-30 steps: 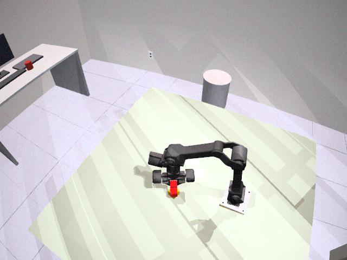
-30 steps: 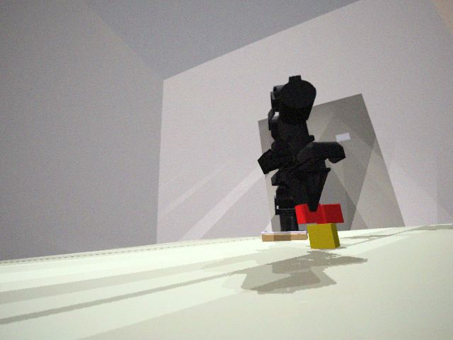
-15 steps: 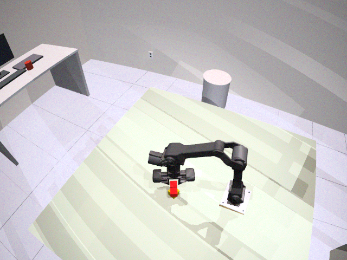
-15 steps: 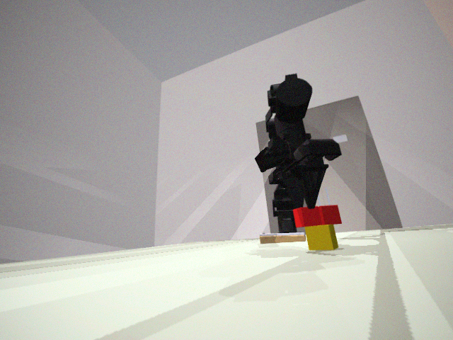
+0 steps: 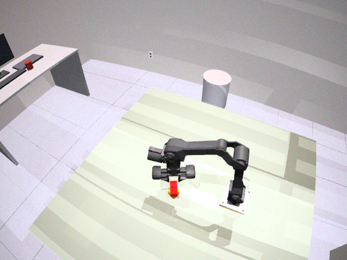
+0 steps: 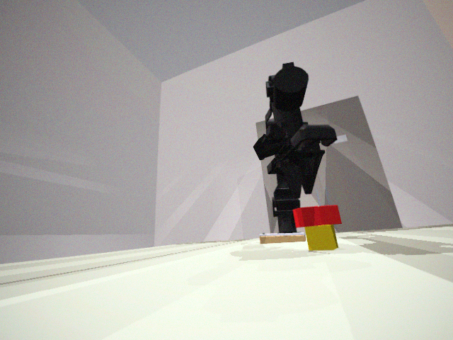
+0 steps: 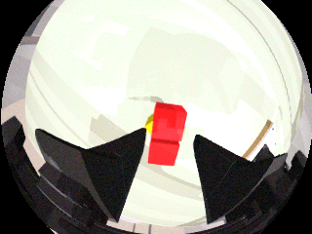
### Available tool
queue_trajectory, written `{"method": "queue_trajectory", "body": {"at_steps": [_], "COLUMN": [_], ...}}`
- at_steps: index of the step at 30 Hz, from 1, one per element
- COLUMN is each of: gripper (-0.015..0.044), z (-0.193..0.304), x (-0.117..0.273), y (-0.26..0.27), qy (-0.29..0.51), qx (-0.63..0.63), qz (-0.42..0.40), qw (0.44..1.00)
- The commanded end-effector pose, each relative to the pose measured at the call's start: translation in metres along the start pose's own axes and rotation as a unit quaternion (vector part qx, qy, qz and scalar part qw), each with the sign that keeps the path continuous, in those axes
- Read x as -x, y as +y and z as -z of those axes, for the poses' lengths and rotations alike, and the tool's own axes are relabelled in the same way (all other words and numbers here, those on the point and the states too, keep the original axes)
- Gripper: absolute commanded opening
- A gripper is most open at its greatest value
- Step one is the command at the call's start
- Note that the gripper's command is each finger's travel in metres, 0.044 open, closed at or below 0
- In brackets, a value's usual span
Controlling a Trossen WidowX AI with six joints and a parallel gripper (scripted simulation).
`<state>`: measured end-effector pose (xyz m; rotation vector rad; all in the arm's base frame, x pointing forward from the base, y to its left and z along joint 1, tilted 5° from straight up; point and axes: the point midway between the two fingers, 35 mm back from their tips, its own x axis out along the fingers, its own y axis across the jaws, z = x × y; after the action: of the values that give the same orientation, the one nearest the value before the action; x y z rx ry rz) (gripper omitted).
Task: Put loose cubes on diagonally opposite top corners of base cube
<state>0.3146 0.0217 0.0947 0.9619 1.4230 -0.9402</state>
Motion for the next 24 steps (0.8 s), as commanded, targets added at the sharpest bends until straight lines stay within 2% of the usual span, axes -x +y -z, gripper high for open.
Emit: {"method": "queue_trajectory", "body": {"at_steps": [1,17,20,24], "gripper": [0.0205,0.0205,0.0284,0.0389], "z": [0.0,0.0,0.009,0.065], "x": [0.008,0.03,0.029,0.03], "y": [0.001,0.001,0.003,0.013], "qy": [-0.001,-0.001,0.0,0.001], "qx": [0.003,0.003,0.0,0.0], "qz": [-0.002,-0.002,-0.002,-0.003], "qw": [1.0,1.0,1.0,1.0]}}
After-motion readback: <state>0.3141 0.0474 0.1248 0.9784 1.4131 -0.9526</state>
